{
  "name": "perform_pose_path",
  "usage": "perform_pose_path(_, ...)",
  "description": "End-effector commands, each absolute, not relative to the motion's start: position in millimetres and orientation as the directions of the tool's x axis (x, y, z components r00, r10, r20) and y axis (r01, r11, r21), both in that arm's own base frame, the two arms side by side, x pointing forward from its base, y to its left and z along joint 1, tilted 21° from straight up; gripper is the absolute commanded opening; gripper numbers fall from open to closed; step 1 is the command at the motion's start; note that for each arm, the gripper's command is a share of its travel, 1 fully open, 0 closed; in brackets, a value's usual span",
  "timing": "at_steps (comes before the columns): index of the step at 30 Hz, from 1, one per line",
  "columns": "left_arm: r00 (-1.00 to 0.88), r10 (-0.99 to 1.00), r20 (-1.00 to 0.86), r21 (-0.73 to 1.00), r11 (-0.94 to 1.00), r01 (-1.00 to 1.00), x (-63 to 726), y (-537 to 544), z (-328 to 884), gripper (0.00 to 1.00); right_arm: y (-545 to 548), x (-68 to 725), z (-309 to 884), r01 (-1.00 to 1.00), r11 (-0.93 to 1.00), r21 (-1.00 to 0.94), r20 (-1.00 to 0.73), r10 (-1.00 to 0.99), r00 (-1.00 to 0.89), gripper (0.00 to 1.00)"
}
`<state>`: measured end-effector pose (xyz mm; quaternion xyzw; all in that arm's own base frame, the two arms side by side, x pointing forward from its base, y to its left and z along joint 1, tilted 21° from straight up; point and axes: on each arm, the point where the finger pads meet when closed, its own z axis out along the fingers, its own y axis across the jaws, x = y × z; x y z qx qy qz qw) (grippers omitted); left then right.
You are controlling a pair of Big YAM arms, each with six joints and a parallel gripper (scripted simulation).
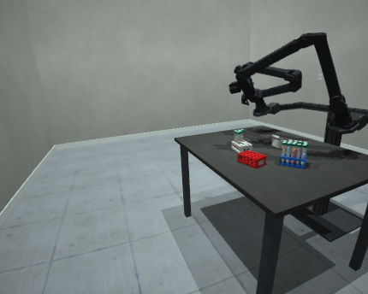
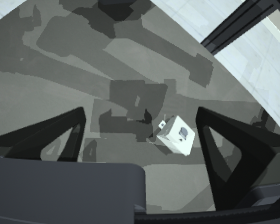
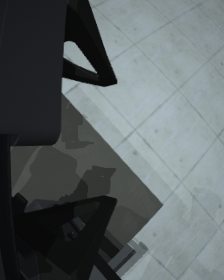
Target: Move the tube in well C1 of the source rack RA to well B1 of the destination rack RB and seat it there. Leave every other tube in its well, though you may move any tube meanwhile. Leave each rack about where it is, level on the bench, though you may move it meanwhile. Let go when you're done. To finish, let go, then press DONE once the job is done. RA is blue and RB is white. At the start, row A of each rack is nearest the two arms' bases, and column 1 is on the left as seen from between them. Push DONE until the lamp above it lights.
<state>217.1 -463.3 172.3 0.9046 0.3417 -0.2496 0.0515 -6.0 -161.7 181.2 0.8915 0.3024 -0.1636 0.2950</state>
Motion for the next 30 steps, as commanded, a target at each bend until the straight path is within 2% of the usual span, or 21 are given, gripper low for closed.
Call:
perform_pose_path(1, 0.646, 0.586, -0.489, -0.066, -0.763, 0.643, 216.7, -464.9, 177.3, 1.0, -162.2, -6.0, 184.1, 0.635, -0.641, 0.431, -0.472, 0.44, 0.764, 1.0)
perform_pose_path(17, 0.646, 0.586, -0.489, -0.066, -0.763, 0.643, 216.7, -464.9, 177.3, 1.0, -162.2, -6.0, 184.1, 0.635, -0.641, 0.431, -0.472, 0.44, 0.764, 1.0)
perform_pose_path(18, 0.621, 0.62, -0.48, -0.051, -0.726, 0.685, 227.8, -457.9, 185.1, 0.3, -164.0, -5.5, 197.3, 0.632, -0.629, 0.453, -0.478, 0.427, 0.767, 0.3)
perform_pose_path(30, 0.345, 0.862, -0.372, -0.114, -0.411, 0.904, 265.5, -423.1, 177.4, 0.3, -164.0, -5.5, 197.3, 0.632, -0.629, 0.453, -0.478, 0.427, 0.767, 0.3)
